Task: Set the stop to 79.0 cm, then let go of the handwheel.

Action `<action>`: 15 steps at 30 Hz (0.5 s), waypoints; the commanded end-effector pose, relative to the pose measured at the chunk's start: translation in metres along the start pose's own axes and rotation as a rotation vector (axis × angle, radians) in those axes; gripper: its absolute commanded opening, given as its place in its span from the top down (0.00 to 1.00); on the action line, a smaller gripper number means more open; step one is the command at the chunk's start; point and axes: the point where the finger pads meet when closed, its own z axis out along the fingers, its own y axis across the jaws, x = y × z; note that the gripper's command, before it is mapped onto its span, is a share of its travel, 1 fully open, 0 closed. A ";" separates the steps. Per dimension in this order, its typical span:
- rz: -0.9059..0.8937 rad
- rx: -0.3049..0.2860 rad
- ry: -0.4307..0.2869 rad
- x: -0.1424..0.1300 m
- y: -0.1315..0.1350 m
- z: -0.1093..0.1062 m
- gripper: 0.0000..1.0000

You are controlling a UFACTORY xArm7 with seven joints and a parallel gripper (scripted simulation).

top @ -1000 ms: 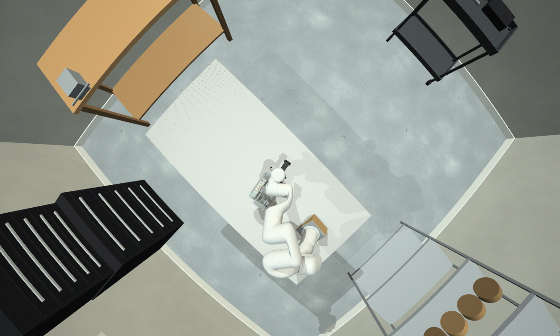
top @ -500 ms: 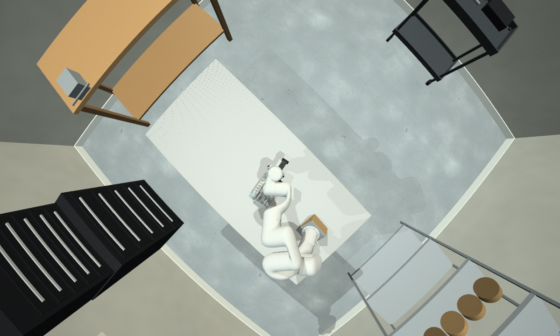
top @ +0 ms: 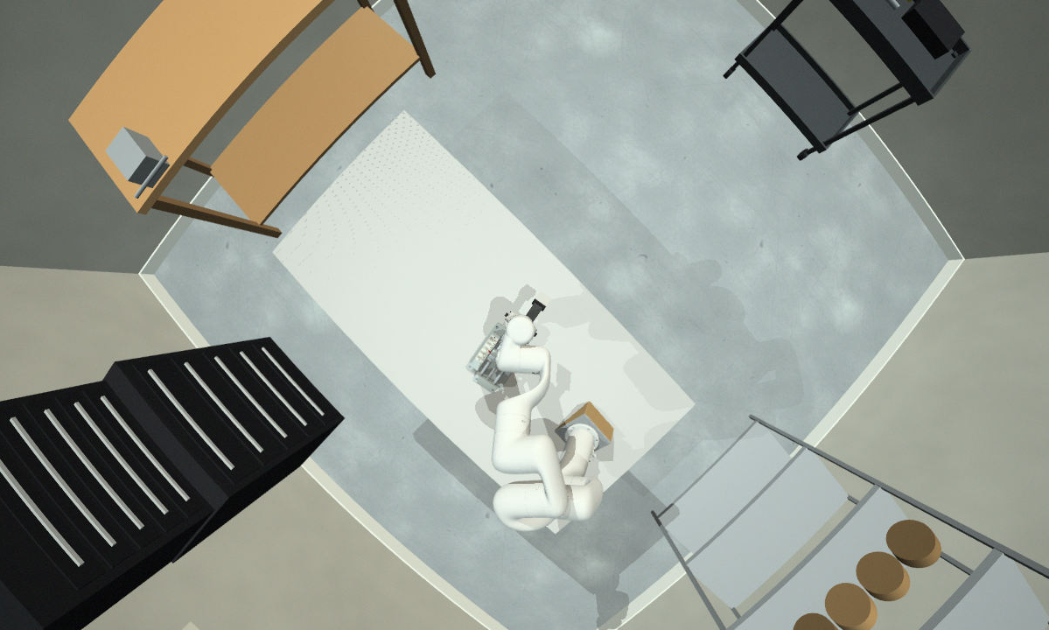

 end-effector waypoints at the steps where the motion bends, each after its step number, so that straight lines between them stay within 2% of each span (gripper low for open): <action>1: 0.002 0.001 0.003 0.001 0.010 -0.005 0.94; 15: 0.002 0.001 0.003 0.001 0.033 -0.001 0.94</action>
